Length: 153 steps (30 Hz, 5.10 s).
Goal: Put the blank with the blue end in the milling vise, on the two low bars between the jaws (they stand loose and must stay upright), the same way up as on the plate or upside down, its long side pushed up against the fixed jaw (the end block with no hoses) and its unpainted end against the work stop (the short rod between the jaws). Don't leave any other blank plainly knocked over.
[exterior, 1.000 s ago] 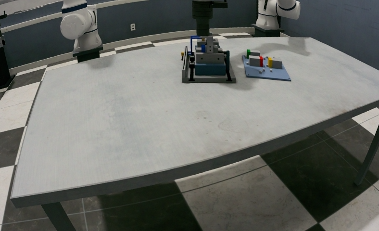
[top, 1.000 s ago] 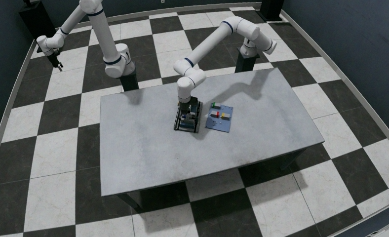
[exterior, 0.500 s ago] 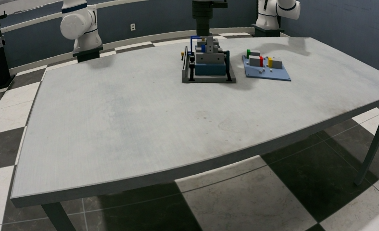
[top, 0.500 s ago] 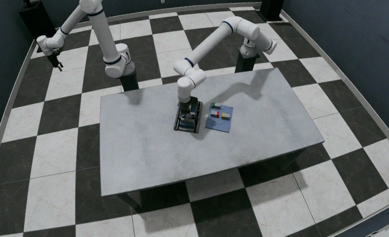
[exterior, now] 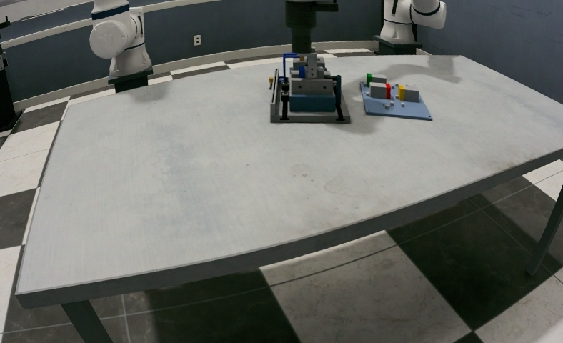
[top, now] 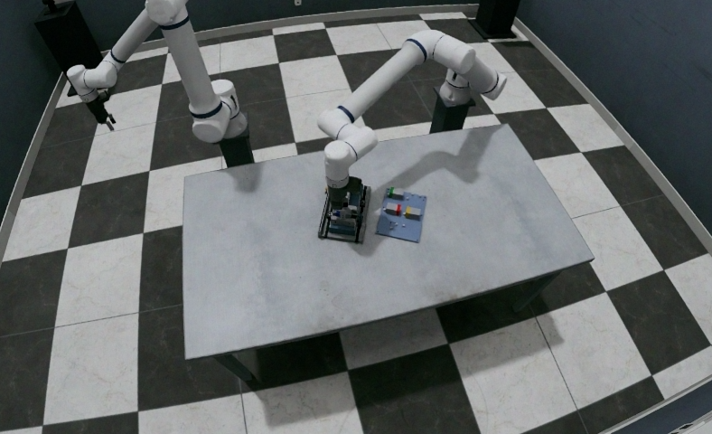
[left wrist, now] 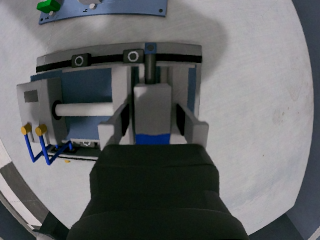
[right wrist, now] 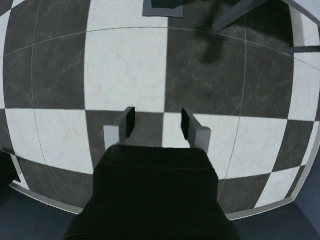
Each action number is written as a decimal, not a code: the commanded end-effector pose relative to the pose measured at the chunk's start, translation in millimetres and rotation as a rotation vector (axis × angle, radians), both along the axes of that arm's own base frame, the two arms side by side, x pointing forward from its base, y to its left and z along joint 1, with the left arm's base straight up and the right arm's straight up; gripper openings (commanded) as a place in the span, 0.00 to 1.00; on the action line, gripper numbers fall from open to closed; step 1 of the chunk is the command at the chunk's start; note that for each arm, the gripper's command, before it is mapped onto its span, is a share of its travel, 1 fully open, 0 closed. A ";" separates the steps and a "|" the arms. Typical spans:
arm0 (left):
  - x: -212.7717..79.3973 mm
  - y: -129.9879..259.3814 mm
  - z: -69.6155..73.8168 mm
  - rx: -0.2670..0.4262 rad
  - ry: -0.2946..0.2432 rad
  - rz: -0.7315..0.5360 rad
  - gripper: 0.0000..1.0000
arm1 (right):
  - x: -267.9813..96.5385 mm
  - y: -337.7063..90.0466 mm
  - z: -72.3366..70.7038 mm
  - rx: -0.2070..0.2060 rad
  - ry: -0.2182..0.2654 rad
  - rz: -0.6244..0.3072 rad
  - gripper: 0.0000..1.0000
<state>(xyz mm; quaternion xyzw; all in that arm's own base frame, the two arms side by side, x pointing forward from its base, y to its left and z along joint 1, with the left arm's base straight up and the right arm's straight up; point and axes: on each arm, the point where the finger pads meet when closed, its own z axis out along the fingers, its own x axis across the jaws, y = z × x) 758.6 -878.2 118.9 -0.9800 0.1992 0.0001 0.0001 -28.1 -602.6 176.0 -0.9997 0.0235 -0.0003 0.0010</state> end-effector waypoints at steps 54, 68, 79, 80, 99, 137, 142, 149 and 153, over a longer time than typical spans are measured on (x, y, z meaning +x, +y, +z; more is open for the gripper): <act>0.3 -0.5 12.6 -0.002 -0.001 0.000 1.00 | -0.2 -0.7 0.9 -0.002 0.001 0.000 1.00; 0.3 -0.5 14.7 -0.002 -0.001 0.000 1.00 | -0.2 -0.7 0.9 -0.002 0.001 0.000 1.00; 0.3 -0.5 15.9 -0.002 -0.001 0.000 1.00 | -0.2 -0.7 0.9 -0.002 0.001 0.000 1.00; 0.3 -0.5 16.1 -0.002 -0.001 0.000 1.00 | -0.2 -0.7 0.9 -0.002 0.001 0.000 1.00; 0.3 -0.5 20.1 -0.002 -0.001 0.000 1.00 | -0.2 -0.7 0.9 -0.002 0.001 0.000 1.00; 0.2 -0.4 80.0 -0.002 -0.001 0.000 1.00 | -0.2 -0.7 0.9 -0.002 0.001 0.000 1.00; 0.2 -0.3 92.1 -0.002 -0.001 0.000 1.00 | -0.2 -0.7 0.9 -0.002 0.001 0.000 1.00; 0.2 -0.3 99.6 -0.002 -0.001 0.000 1.00 | -0.2 -0.7 0.9 -0.002 0.001 0.000 1.00; 0.2 -0.3 100.0 -0.002 -0.001 0.000 1.00 | -0.2 -0.7 0.9 -0.002 0.001 0.000 1.00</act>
